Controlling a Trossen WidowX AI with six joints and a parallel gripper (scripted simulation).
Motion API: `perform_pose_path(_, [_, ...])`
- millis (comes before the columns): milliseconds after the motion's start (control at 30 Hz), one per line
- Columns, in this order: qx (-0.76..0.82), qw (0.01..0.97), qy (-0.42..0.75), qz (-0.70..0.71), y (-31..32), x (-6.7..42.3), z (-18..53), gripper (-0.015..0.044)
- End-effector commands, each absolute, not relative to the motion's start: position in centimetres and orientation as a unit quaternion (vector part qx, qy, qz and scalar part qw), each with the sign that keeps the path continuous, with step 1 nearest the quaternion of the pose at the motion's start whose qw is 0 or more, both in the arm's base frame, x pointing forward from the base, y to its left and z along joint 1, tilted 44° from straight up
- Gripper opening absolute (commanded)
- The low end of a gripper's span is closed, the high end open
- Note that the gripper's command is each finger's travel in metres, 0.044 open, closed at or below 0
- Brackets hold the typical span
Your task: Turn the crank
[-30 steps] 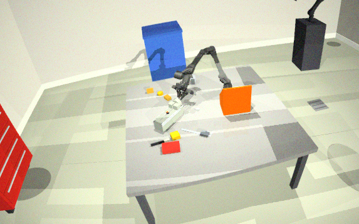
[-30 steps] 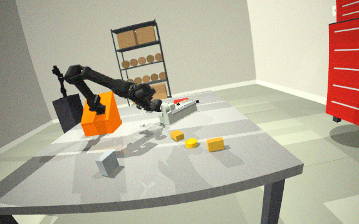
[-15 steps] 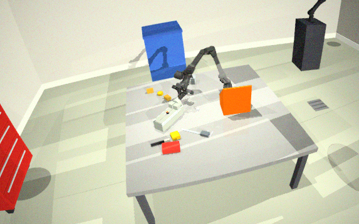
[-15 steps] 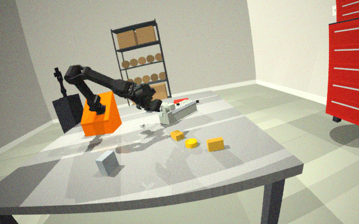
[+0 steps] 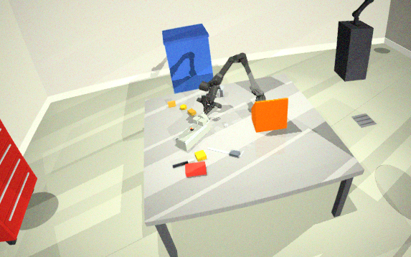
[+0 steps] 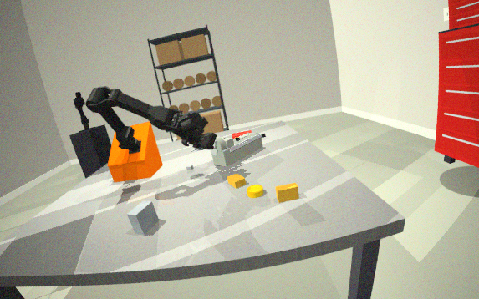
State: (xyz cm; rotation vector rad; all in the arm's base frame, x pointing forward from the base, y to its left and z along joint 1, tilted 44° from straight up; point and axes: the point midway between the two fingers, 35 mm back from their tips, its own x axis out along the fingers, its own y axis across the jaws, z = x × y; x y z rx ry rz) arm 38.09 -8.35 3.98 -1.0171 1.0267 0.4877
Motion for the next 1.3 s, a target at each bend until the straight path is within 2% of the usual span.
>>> perform_pose_path(0, [-0.464, 0.723, 0.464, 0.218, -8.8, 38.5, 4.1, 0.0])
perform_pose_path(1267, [-0.464, 0.722, 0.464, 0.218, -10.5, 39.4, 3.4, 0.0])
